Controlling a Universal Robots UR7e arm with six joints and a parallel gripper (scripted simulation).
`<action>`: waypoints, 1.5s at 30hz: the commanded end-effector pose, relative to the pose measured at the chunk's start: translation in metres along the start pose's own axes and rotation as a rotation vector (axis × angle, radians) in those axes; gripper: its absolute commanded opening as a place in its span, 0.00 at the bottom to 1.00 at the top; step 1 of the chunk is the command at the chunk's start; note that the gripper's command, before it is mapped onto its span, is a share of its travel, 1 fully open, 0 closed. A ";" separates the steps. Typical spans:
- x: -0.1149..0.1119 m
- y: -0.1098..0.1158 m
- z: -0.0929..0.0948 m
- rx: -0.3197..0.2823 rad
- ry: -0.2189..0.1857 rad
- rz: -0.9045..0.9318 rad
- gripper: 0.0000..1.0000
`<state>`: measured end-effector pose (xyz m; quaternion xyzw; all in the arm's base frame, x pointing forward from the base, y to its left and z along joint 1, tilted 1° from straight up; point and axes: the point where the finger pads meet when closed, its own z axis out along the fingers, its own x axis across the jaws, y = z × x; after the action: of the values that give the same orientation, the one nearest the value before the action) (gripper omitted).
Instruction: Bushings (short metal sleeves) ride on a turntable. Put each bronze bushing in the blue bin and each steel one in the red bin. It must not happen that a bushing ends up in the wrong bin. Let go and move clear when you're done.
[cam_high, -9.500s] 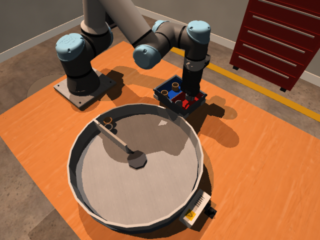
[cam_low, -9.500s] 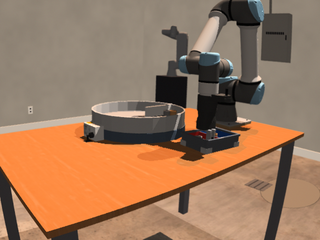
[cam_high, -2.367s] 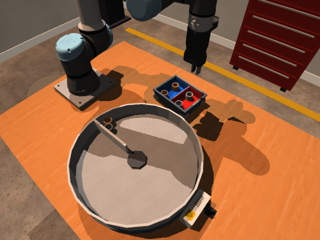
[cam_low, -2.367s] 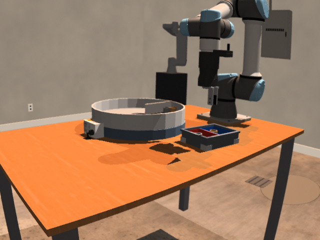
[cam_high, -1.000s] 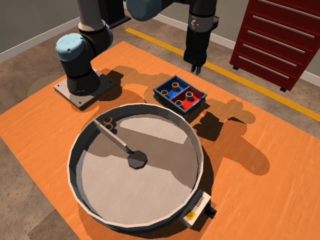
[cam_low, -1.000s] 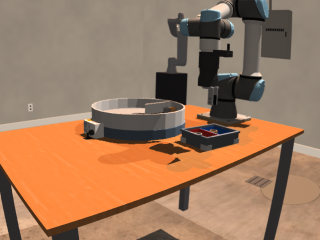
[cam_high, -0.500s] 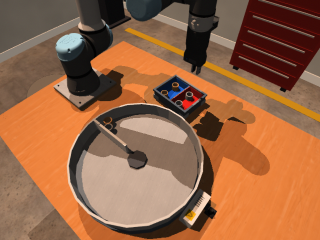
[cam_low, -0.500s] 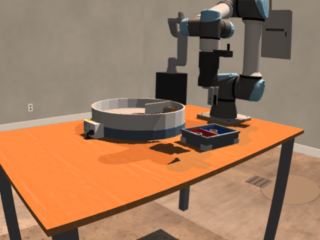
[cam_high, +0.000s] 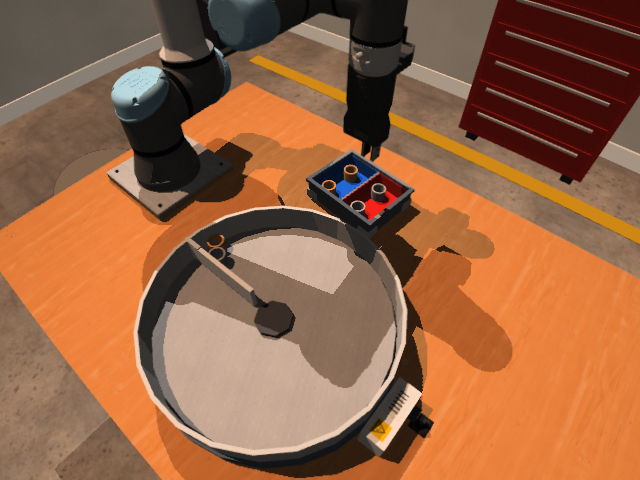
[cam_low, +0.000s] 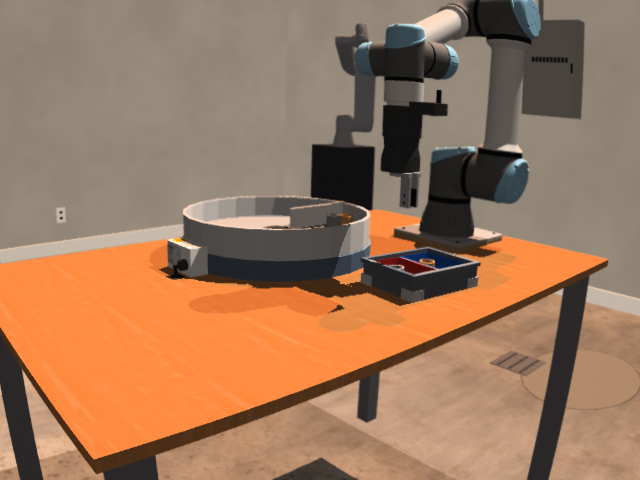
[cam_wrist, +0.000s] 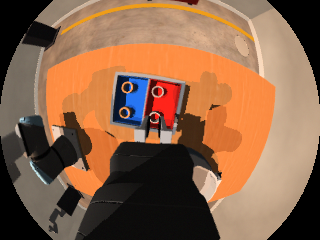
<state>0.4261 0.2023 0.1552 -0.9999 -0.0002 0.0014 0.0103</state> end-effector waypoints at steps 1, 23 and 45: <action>-0.010 0.033 0.002 0.001 0.002 -0.001 0.40; -0.047 0.159 0.013 0.001 0.002 -0.001 0.40; -0.078 0.263 0.022 0.001 0.002 -0.001 0.40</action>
<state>0.3501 -0.0501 0.1290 -1.0000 0.0008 0.0026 0.0093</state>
